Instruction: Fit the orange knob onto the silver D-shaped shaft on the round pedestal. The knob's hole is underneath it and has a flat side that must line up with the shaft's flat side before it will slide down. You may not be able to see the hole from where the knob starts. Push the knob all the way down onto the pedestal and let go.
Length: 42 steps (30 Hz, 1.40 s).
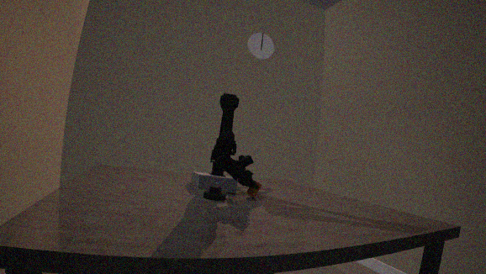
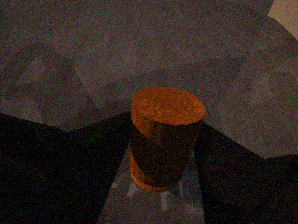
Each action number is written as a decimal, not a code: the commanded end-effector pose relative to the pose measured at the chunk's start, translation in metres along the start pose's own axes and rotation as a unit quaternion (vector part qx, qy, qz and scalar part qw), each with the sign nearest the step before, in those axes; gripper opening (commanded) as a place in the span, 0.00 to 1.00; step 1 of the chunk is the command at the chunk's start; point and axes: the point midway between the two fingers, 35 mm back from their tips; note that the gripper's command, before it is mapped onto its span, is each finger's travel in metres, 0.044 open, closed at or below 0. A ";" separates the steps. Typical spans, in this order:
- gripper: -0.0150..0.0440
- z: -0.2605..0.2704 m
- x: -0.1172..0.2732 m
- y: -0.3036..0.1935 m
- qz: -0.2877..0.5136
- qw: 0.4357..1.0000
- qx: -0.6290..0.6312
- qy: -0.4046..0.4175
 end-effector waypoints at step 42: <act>1.00 0.000 0.002 -0.002 -0.021 1.000 -0.003 -0.002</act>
Point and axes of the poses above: the point midway between the two fingers, 35 mm back from their tips, its own x axis back along the fingers, its own z axis across the jaws, y = z × x, and after that the axes turned 3 degrees about x, right-handed
